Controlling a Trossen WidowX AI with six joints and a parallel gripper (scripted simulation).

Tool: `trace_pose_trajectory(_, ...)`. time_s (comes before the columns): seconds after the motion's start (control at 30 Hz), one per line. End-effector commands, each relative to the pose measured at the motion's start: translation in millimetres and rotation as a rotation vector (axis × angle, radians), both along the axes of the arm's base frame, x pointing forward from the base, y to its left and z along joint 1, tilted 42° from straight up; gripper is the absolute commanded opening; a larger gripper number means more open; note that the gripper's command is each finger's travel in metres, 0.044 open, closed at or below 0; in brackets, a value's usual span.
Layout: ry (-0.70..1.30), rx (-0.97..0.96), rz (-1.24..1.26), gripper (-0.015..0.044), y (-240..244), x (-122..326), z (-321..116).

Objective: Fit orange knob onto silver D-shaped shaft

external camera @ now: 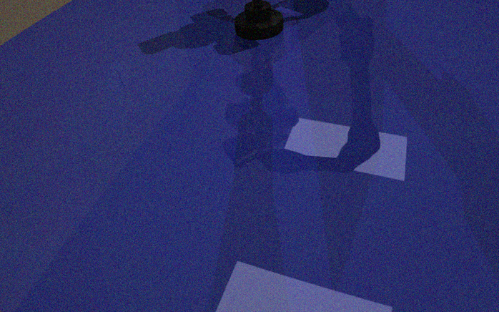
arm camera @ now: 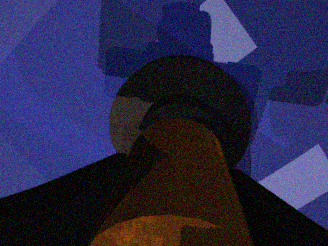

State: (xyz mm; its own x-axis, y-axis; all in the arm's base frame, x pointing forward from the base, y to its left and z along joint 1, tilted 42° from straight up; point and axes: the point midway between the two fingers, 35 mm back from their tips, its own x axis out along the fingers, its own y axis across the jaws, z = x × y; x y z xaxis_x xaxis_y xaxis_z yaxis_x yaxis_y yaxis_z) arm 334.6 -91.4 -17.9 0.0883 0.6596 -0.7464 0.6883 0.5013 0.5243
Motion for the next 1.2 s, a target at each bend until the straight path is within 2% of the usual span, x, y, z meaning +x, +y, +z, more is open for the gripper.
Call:
trace_pose_trajectory(0.0, -0.002, -0.001, -0.002, 0.0, -0.5, -1.2, -0.7)
trace_pose_trajectory(0.43, -0.008, -0.002, 0.005, 0.0, -3.7, -3.5, 2.5)
trace_pose_trajectory(0.67, -0.14, -0.02, 0.154, 0.0, -4.1, -1.8, 2.7)
trace_pose_trajectory(1.17, -0.14, -0.02, 0.154, 0.0, -1.4, 1.9, -1.0)
